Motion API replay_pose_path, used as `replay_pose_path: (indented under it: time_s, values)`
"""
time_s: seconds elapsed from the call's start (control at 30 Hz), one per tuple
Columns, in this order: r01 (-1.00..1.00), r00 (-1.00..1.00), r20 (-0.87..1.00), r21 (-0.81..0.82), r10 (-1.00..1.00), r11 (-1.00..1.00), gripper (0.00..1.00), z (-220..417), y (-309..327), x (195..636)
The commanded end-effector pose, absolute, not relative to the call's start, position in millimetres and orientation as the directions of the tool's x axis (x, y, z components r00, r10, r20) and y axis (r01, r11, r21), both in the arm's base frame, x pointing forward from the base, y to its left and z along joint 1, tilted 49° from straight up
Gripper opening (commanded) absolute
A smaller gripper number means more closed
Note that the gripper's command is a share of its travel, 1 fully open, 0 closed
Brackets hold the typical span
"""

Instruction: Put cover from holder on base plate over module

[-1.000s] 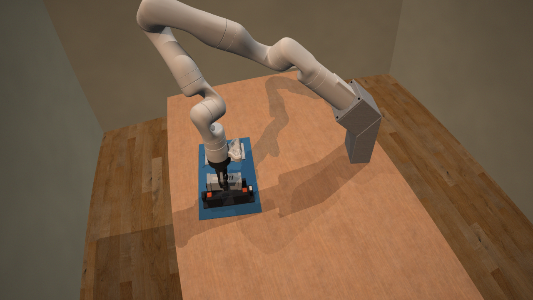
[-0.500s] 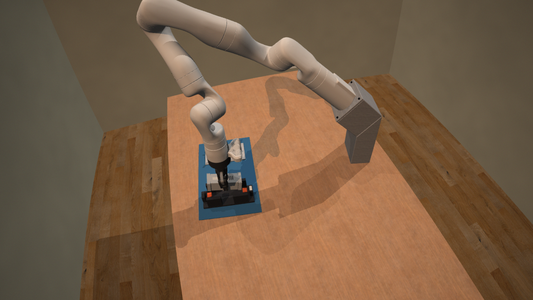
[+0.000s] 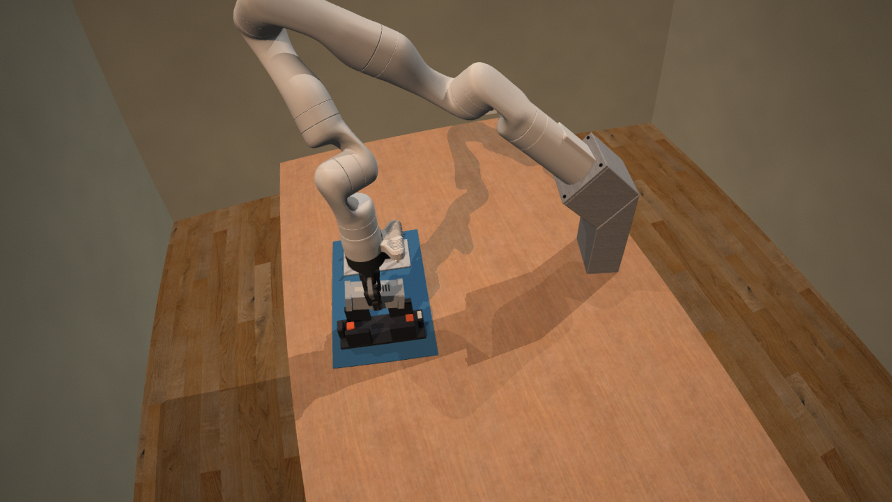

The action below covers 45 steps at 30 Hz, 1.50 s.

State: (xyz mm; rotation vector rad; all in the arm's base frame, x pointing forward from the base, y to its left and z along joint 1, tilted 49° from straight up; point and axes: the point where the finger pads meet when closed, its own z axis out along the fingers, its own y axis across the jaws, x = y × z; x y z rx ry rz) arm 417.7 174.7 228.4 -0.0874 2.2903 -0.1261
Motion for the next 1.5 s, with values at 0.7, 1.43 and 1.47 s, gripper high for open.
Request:
replay_pose_path:
  time_s: [0.7,1.43,1.47]
  values:
    - [-0.026,-0.658,-0.746,-0.115,-0.104,0.993,0.01,250,178,394]
    - [-0.026,-0.658,-0.746,-0.115,-0.104,0.993,0.0,250,178,394]
    - [-0.026,-0.658,-0.746,-0.115,-0.104,0.993,0.0,250,178,394]
